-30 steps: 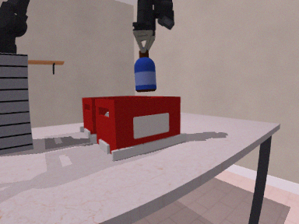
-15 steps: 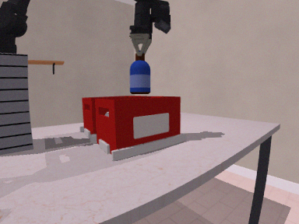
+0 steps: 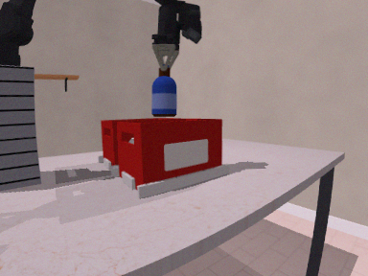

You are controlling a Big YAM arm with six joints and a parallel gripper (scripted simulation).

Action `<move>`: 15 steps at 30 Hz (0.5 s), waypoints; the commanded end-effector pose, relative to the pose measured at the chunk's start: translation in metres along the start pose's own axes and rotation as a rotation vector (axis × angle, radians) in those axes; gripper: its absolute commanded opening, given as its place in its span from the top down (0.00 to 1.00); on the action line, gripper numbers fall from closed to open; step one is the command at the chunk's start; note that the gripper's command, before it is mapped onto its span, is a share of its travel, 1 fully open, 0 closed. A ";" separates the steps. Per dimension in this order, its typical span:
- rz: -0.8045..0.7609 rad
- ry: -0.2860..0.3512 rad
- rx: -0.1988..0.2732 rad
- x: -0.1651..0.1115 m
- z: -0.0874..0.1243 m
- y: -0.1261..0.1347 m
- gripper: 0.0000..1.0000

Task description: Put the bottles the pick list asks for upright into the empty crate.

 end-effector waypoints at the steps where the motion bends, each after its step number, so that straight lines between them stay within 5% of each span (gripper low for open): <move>1: -0.014 -0.114 0.044 0.011 0.049 0.011 1.00; 13: -0.014 -0.087 0.035 -0.020 0.038 0.016 1.00; 15: -0.014 -0.122 0.051 -0.013 0.050 0.023 1.00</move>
Point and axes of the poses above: the point where the finger pads meet when closed, its own z axis back along the fingers, its own y axis across the jaws, x = y × z, the point moved 10 cm from there along z, back along the fingers, and after that the axes turned 4 degrees about -z, right-handed, at the moved point
